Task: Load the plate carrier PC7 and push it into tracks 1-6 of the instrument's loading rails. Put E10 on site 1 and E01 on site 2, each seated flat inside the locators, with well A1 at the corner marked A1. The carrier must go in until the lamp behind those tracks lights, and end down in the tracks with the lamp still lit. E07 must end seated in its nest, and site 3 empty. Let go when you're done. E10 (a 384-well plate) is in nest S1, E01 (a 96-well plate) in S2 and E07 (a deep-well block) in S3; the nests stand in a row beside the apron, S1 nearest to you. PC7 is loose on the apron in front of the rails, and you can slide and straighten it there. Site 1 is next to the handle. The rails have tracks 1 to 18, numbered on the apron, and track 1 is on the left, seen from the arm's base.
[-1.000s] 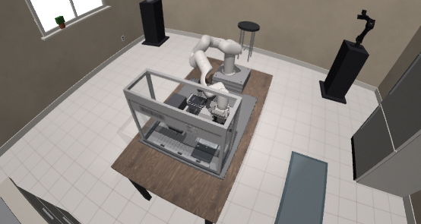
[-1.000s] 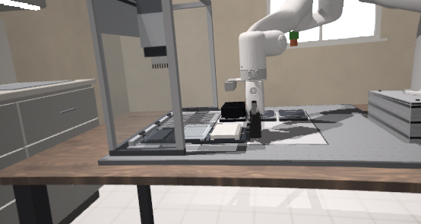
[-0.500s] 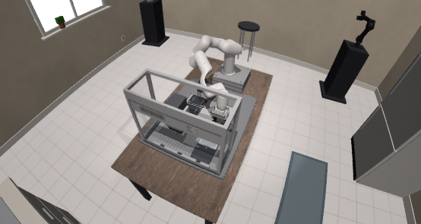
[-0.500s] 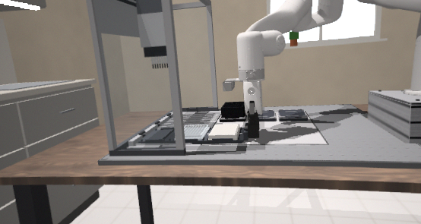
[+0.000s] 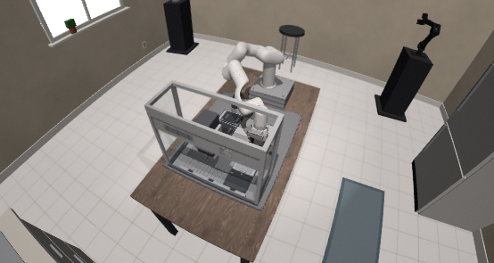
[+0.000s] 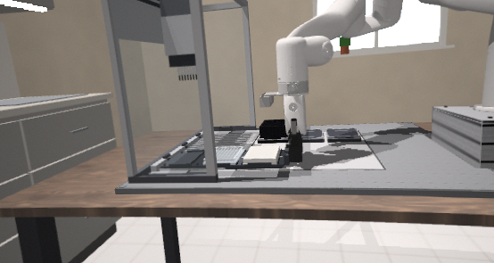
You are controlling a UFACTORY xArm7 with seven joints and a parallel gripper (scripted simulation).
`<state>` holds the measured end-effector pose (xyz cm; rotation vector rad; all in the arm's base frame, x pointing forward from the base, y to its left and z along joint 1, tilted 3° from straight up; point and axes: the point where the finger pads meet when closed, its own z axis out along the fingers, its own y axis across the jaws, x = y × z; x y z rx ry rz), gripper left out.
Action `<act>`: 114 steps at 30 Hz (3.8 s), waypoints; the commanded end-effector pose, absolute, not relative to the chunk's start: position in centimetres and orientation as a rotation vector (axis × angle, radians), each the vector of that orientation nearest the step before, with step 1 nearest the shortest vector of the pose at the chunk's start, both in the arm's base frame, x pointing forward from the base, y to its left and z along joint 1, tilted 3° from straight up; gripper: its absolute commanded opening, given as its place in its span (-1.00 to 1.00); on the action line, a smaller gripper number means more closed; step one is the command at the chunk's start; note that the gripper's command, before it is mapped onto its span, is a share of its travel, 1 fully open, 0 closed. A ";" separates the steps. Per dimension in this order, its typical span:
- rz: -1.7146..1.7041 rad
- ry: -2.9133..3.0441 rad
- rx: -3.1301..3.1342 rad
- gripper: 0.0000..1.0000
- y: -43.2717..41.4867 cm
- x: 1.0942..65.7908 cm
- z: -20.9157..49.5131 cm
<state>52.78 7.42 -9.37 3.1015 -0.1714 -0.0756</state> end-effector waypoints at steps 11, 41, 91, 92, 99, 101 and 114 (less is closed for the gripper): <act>-0.070 -0.172 3.103 0.63 7.4 53.4 -9.2; -0.070 -0.172 3.103 0.63 7.4 53.5 -9.2; -0.070 -0.172 3.103 0.63 7.6 52.9 -6.5; -0.070 -0.172 3.103 0.63 7.6 52.9 -6.5; -0.070 -0.172 3.103 0.63 7.6 52.9 -5.5; -0.070 -0.172 3.103 0.63 7.6 53.0 -5.2; -0.070 -0.172 3.103 0.63 7.7 53.0 -3.4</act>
